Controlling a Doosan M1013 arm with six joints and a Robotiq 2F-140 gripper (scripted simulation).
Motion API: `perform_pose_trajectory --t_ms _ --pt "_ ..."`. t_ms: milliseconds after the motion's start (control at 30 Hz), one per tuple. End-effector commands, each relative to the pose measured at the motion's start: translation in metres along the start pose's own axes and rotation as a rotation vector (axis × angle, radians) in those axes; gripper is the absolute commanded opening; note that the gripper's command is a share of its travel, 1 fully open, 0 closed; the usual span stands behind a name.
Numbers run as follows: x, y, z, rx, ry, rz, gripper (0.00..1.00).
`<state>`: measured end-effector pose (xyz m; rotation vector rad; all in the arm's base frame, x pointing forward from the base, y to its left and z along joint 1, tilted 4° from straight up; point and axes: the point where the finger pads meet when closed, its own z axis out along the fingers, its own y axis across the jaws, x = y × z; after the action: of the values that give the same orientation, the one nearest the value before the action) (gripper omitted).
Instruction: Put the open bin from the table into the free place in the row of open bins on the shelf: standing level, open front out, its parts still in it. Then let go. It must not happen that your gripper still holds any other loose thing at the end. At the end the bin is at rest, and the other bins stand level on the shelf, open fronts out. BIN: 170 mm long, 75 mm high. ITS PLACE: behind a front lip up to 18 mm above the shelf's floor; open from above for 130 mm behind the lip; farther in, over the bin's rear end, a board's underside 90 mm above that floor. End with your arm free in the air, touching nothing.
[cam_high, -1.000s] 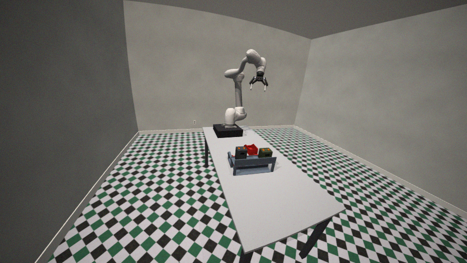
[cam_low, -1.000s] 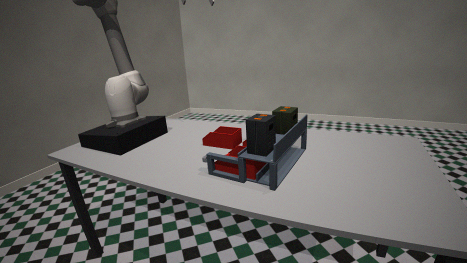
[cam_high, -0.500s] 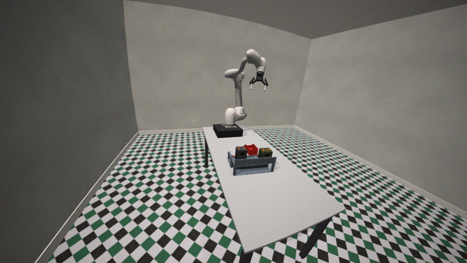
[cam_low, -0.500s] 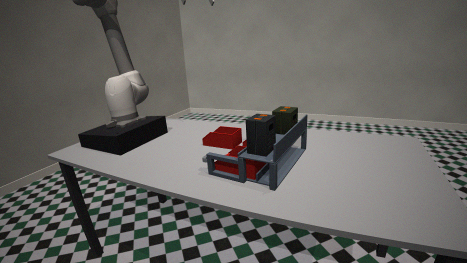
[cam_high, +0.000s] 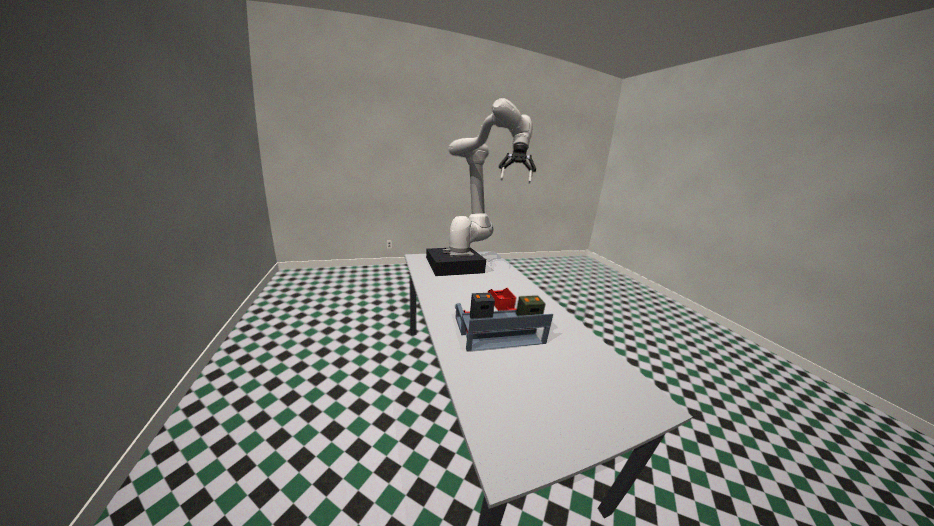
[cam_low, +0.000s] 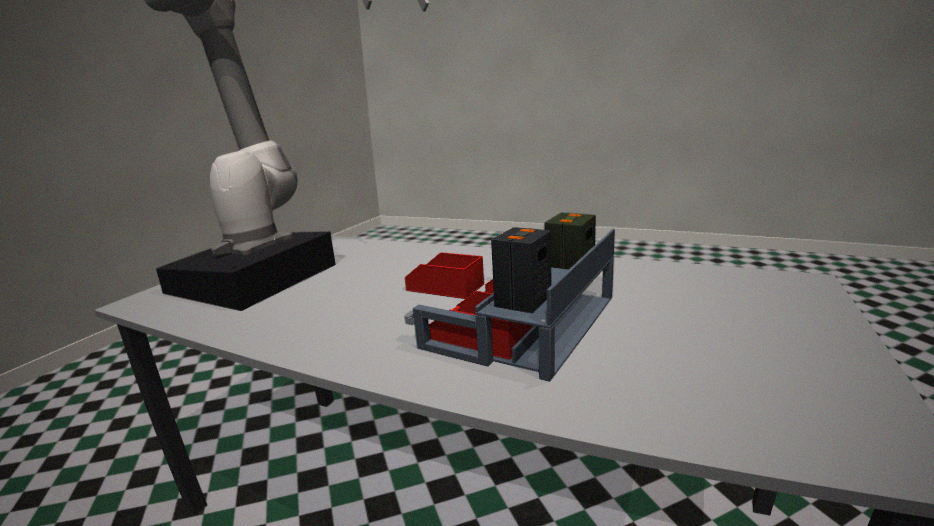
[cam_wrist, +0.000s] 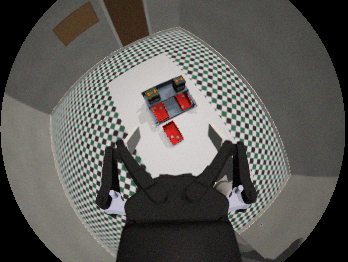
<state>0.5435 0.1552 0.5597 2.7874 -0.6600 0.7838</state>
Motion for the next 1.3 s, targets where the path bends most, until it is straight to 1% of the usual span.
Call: perform_pose_trajectory --t_ms 0,967,1067,1133,1200,1267 --pt "0.0 0.0 0.0 0.0 0.0 0.0 1.0" --pt "-0.001 -0.001 0.002 0.0 -0.003 -0.004 1.0" --pt "-0.003 -0.005 0.011 -0.001 -0.013 -0.017 1.0" --pt "-0.005 -0.009 0.021 -0.002 -0.025 -0.034 1.0" --pt "-0.01 -0.015 0.036 -0.003 -0.043 -0.058 1.0" --pt "-0.015 -0.023 0.055 -0.003 -0.067 -0.087 1.0"
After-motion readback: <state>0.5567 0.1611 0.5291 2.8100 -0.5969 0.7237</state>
